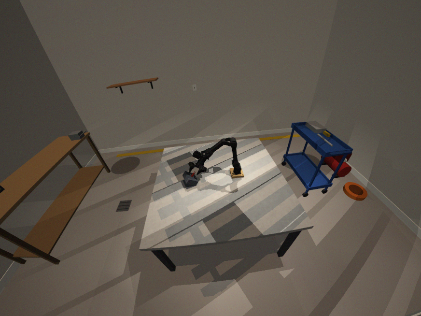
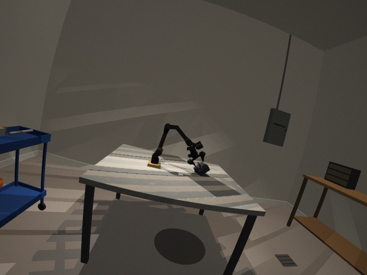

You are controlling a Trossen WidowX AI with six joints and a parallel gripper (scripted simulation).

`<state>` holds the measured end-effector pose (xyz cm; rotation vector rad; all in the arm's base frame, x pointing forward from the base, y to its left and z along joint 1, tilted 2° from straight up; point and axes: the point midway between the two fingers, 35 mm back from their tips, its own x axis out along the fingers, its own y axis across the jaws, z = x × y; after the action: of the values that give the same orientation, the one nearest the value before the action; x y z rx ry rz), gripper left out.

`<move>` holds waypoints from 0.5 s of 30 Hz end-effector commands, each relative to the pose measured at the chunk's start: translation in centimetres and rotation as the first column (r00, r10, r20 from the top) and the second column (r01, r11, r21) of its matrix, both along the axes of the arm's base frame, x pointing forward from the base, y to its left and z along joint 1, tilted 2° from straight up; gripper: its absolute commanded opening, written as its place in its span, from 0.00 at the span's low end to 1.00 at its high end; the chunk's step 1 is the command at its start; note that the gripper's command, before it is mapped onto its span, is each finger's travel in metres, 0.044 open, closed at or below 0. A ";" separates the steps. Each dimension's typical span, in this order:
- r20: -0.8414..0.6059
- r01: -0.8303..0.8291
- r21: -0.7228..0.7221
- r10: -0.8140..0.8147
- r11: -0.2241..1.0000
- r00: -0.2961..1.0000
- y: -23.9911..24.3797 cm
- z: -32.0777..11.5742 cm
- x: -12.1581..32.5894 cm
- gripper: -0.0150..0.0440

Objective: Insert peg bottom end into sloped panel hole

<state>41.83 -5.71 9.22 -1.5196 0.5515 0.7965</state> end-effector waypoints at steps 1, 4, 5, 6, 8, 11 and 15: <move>0.003 -0.005 0.001 0.005 1.000 1.000 0.0 0.6 -0.4 1.00; 0.003 -0.004 0.001 0.004 1.000 1.000 -0.1 1.0 -0.7 1.00; 0.003 -0.004 0.001 0.004 1.000 1.000 -0.2 1.1 -0.8 1.00; 0.003 -0.004 0.000 0.004 1.000 1.000 -0.2 1.3 -0.9 1.00; 0.003 -0.003 0.000 0.003 1.000 1.000 -0.2 1.5 -1.0 1.00; 0.003 -0.003 0.000 0.003 1.000 1.000 -0.3 1.9 -1.3 1.00; 0.004 -0.002 -0.001 0.002 1.000 1.000 -0.4 2.4 -1.7 1.00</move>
<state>40.48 -6.12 11.06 -1.5202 0.5537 0.7938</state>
